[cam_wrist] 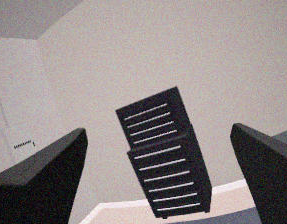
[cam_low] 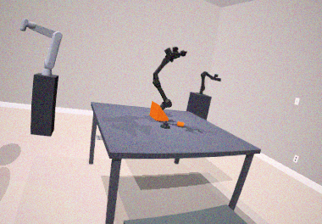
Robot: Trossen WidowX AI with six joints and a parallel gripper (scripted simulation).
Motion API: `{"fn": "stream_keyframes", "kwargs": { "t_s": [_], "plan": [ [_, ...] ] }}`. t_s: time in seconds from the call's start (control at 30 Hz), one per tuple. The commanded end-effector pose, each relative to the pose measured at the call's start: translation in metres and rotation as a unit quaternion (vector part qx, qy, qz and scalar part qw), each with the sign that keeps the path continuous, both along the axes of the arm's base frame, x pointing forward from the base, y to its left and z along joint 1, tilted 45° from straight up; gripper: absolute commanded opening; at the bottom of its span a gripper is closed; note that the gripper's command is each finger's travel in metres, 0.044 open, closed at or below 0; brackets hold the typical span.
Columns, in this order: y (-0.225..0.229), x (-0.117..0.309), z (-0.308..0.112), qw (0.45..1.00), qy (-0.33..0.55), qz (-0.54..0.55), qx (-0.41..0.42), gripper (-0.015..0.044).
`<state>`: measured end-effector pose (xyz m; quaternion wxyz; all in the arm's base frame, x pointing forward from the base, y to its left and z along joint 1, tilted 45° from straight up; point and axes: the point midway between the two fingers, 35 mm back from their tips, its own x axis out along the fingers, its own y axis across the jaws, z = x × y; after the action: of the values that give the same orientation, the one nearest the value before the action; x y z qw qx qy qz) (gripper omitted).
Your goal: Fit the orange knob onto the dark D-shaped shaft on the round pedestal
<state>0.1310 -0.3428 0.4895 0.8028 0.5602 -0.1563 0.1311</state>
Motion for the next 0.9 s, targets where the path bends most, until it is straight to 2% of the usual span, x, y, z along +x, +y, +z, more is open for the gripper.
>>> {"fn": "stream_keyframes", "kwargs": {
  "t_s": [0.0,0.1,0.27,0.47,0.67,0.87],
  "plan": [
    [0.005,-0.003,0.004,1.0,-0.005,-0.002,-0.01,0.0426],
    [0.062,-0.033,0.045,0.996,-0.054,-0.013,-0.077,0.044],
    [0.125,-0.055,0.077,0.989,-0.088,-0.005,-0.122,0.044],
    [0.245,-0.063,0.097,0.968,-0.105,0.033,-0.224,0.044],
    [0.362,-0.037,0.073,0.941,-0.059,0.101,-0.317,0.044],
    [0.452,0.015,0.009,0.914,0.062,0.184,-0.355,0.044]
  ]
}}
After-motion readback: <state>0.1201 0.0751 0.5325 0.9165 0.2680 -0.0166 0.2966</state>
